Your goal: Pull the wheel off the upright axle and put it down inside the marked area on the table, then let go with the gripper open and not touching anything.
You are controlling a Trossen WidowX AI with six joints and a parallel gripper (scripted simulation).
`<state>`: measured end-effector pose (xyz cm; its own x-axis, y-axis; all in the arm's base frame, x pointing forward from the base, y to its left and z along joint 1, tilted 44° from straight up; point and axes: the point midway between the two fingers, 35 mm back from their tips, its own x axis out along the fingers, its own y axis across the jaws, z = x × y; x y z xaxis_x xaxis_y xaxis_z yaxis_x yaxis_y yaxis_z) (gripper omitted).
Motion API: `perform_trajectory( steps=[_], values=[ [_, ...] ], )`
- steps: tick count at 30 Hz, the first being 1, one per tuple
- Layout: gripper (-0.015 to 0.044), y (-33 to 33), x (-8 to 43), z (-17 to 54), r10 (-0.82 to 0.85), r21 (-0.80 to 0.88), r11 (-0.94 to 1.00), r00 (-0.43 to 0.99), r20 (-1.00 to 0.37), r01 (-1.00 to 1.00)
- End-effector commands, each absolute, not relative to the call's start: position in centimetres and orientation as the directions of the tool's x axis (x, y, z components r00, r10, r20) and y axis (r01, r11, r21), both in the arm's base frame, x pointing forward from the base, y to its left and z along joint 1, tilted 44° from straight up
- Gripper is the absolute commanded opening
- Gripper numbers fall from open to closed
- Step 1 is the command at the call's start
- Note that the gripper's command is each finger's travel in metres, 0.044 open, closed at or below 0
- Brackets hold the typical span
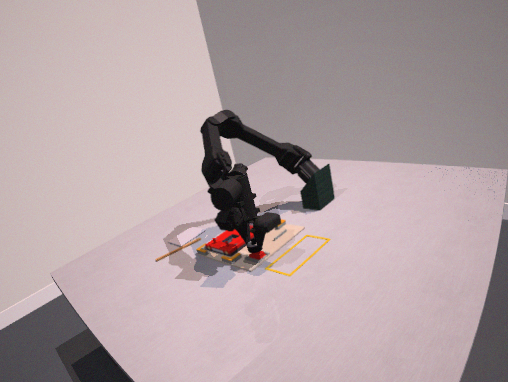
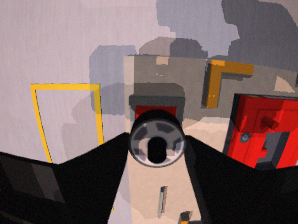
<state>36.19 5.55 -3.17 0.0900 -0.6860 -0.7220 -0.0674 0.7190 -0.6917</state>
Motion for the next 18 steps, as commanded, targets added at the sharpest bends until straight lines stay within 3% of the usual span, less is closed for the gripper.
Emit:
perform_trajectory(
  steps=[1, 18],
  values=[
    [0.0000, 5.70, 36.19, -3.04, -0.685, -0.691, 0.720, 0.091, -0.723, -0.064],
    [0.0000, 6.10, 36.16, -2.66, -0.685, -0.691, 0.720, 0.092, -0.722, -0.065]
  ],
)
